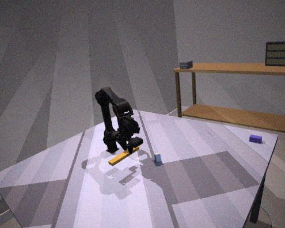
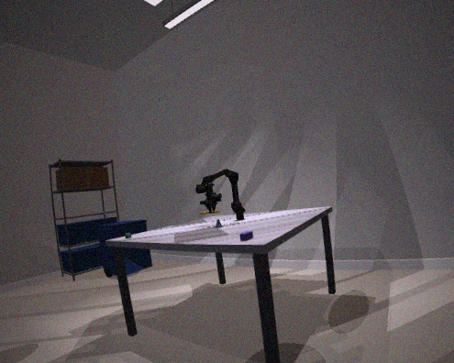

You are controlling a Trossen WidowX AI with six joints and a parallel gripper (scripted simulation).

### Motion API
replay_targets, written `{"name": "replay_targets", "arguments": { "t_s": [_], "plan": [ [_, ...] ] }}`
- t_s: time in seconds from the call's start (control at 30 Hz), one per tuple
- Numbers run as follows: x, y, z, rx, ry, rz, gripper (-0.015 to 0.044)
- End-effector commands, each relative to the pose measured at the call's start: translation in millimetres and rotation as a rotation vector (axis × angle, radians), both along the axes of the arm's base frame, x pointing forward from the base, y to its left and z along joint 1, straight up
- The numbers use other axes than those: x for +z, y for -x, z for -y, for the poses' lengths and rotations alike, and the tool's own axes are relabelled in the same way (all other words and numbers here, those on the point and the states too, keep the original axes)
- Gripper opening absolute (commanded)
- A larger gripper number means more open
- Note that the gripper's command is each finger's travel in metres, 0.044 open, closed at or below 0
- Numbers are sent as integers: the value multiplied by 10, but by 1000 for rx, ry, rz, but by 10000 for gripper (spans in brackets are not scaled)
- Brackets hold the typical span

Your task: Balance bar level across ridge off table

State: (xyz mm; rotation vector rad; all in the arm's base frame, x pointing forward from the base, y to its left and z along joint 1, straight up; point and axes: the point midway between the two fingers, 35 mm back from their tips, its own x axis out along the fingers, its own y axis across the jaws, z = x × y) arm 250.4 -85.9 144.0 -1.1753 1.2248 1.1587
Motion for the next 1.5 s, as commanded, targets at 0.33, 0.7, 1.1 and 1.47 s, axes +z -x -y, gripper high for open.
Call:
{"name": "replay_targets", "arguments": {
  "t_s": [0.33, 0.7, 1.1, 1.47],
  "plan": [
    [169, -173, -162, 138, 10, 15, 0],
    [193, -423, -448, 348, 12, 17, 0],
    [202, -635, -828, 585, 14, 20, 0],
    [194, -745, -1224, 814, 16, 22, 0]
  ]
}}
